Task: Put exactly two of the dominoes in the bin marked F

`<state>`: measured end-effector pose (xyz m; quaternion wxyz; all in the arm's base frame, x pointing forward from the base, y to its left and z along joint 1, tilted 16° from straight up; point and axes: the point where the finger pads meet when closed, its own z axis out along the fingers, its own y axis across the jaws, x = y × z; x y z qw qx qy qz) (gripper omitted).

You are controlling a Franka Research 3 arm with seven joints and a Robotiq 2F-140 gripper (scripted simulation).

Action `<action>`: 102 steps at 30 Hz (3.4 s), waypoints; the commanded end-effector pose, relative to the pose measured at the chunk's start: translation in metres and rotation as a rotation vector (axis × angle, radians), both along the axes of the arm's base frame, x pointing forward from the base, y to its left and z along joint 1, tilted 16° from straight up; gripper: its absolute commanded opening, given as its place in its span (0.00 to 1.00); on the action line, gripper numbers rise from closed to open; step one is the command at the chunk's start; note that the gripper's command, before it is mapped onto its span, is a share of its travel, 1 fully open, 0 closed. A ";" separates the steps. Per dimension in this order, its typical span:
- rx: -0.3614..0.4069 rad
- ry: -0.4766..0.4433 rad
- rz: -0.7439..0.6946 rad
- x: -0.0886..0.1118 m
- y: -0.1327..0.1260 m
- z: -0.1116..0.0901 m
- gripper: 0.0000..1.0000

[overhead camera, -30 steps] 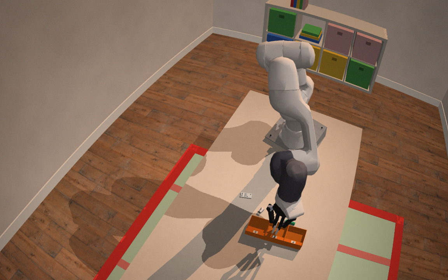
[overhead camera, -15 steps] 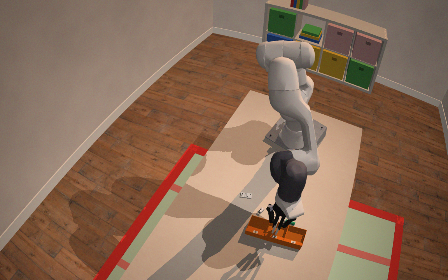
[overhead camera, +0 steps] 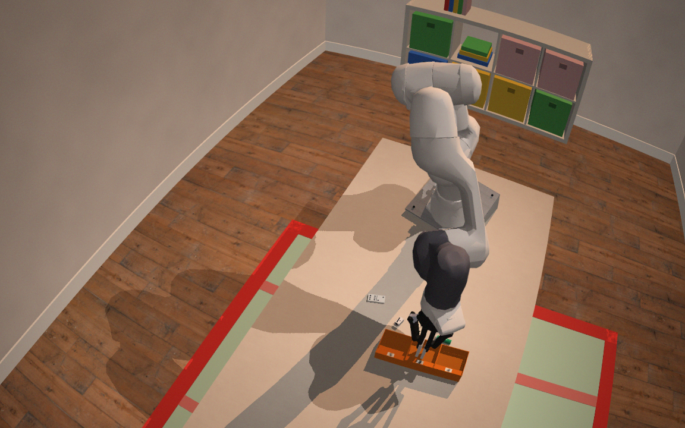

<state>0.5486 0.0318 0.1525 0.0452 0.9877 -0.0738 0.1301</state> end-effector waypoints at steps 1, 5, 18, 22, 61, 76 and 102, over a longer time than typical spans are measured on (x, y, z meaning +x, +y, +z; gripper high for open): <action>0.001 -0.003 0.003 0.002 0.000 0.001 0.05; 0.001 -0.003 0.003 0.002 0.000 0.001 0.05; 0.001 -0.003 0.003 -0.002 0.002 0.015 0.05; 0.001 -0.003 0.003 -0.003 0.002 0.020 0.05; 0.001 -0.003 0.003 -0.009 0.046 0.048 0.05; 0.001 -0.003 0.003 -0.006 0.089 0.044 0.05; 0.001 -0.003 0.003 0.007 0.084 -0.007 0.05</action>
